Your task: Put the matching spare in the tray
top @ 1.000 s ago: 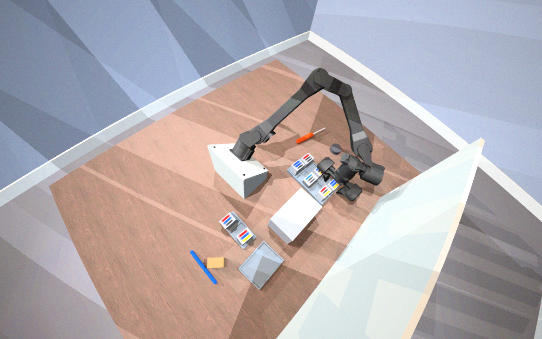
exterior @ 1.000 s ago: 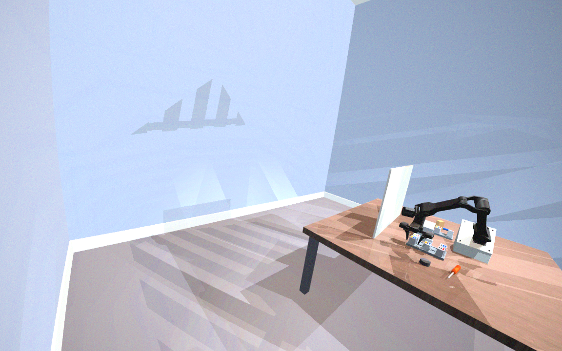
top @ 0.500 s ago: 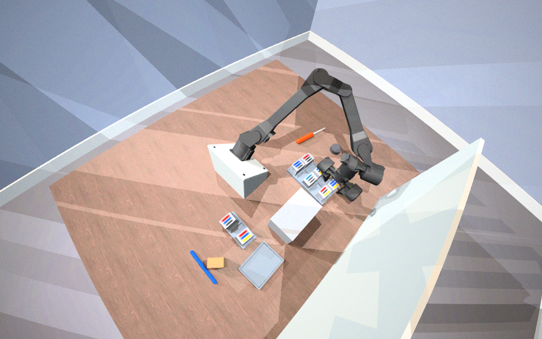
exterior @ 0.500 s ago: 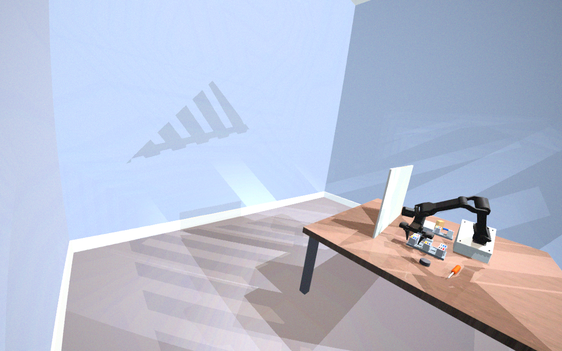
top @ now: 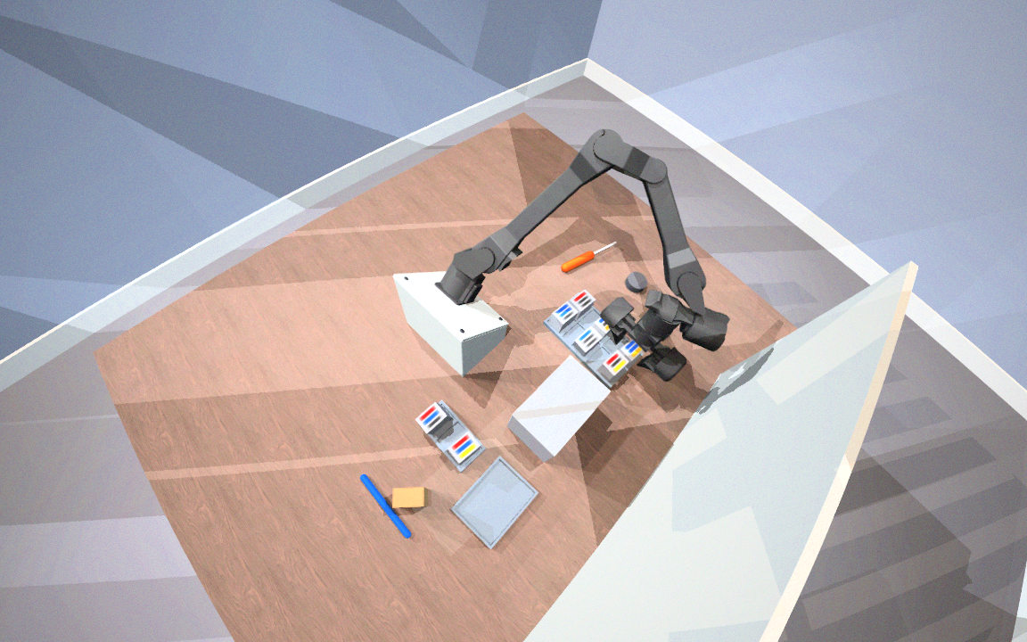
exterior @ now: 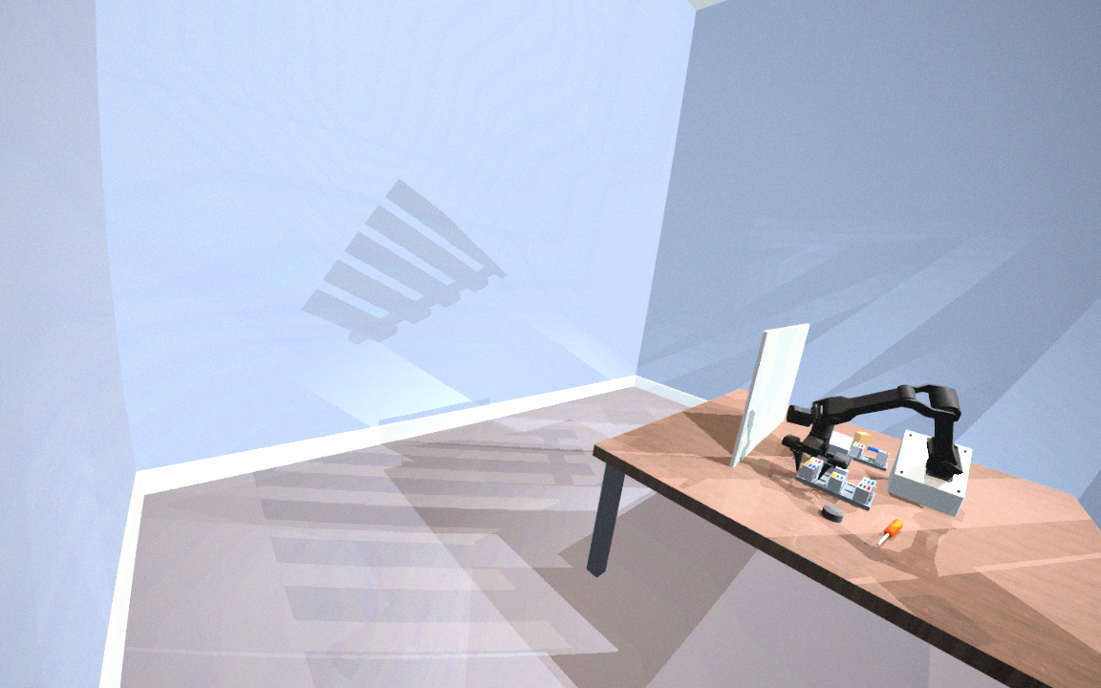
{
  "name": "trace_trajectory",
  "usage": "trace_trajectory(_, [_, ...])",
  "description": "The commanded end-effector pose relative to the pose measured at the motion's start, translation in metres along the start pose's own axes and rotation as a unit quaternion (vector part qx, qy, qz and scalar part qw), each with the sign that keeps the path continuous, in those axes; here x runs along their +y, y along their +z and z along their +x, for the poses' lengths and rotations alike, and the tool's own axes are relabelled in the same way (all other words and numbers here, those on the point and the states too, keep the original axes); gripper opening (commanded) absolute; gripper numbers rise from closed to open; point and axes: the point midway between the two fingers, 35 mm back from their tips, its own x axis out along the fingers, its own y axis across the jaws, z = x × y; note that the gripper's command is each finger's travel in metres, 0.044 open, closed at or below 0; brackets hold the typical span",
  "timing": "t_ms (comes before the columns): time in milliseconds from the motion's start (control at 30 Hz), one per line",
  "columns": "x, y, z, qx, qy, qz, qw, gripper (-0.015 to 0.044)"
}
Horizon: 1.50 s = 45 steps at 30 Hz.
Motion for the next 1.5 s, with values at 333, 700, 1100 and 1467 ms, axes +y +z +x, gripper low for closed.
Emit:
trace_trajectory(333, [-0.0002, -0.0017, 0.0015, 0.002, 0.001, 0.004, 1.000, 0.0300])
trace_trajectory(700, [-0.0002, -0.0017, 0.0015, 0.002, 0.001, 0.004, 1.000, 0.0300])
trace_trajectory(1100, [-0.0002, -0.0017, 0.0015, 0.002, 0.001, 0.004, 1.000, 0.0300])
trace_trajectory(1467, [0.0001, -0.0001, 0.0001, 0.000, 0.000, 0.000, 1.000, 0.0221])
